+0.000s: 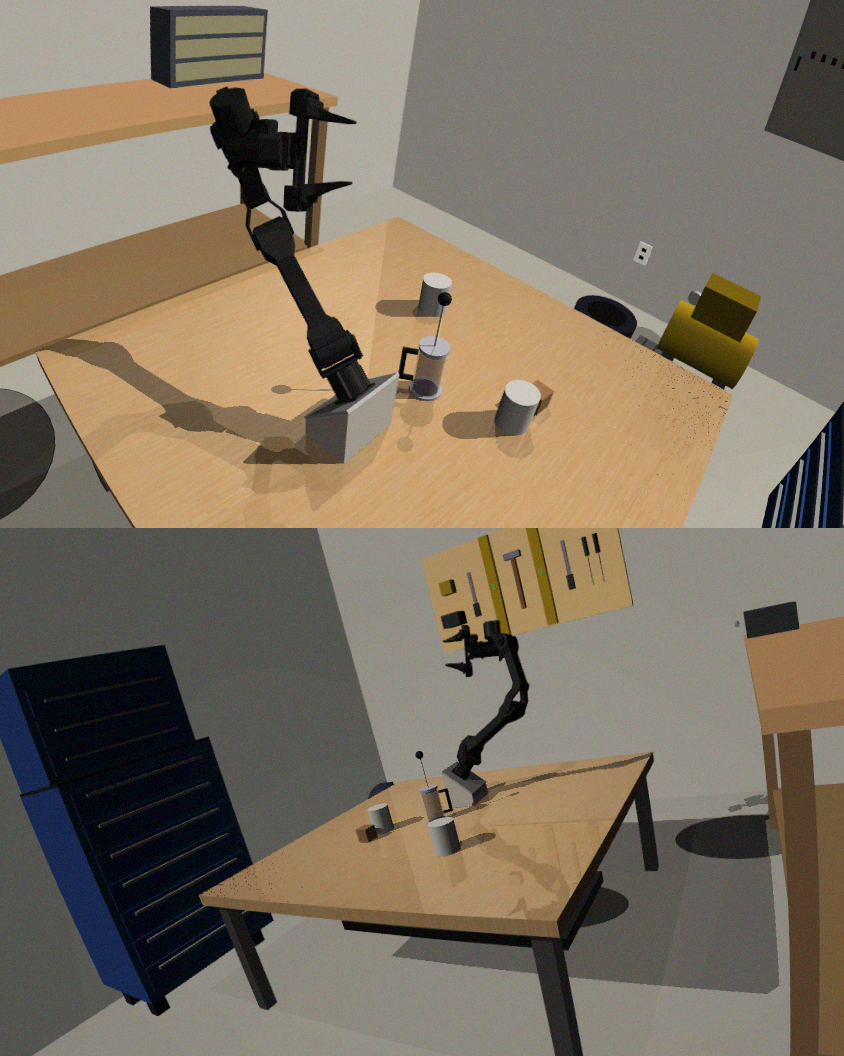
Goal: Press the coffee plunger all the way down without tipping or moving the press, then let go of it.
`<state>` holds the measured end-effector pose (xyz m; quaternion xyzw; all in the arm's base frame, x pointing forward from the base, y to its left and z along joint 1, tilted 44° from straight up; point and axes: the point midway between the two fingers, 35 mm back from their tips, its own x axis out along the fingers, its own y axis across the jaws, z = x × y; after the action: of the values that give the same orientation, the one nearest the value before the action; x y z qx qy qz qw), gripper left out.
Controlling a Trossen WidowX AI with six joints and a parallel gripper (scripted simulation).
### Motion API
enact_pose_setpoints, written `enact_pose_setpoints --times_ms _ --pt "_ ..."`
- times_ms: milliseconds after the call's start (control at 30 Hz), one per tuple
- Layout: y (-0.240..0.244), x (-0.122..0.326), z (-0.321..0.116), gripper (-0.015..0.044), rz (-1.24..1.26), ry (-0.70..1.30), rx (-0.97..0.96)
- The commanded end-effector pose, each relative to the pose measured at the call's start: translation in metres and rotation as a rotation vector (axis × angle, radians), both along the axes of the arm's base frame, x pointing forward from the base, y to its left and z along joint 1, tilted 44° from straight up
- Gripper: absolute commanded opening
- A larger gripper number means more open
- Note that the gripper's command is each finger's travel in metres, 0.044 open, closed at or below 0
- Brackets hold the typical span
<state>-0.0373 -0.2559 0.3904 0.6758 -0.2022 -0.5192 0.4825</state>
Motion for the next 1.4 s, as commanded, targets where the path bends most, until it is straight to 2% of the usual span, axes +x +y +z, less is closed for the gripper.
enact_pose_setpoints --times_ms 0,400,800,1200,1367 --pt "-0.017 0.037 -0.06 0.044 0.403 0.145 -0.028" --pt "-0.004 0.111 -0.153 0.044 1.056 0.276 -0.241" --pt "0.058 0.178 -0.228 0.044 1.593 0.25 -0.624" --pt "0.103 0.189 -0.274 0.044 1.626 0.235 -0.662" --pt "0.104 0.191 -0.274 0.044 1.628 0.232 -0.665"
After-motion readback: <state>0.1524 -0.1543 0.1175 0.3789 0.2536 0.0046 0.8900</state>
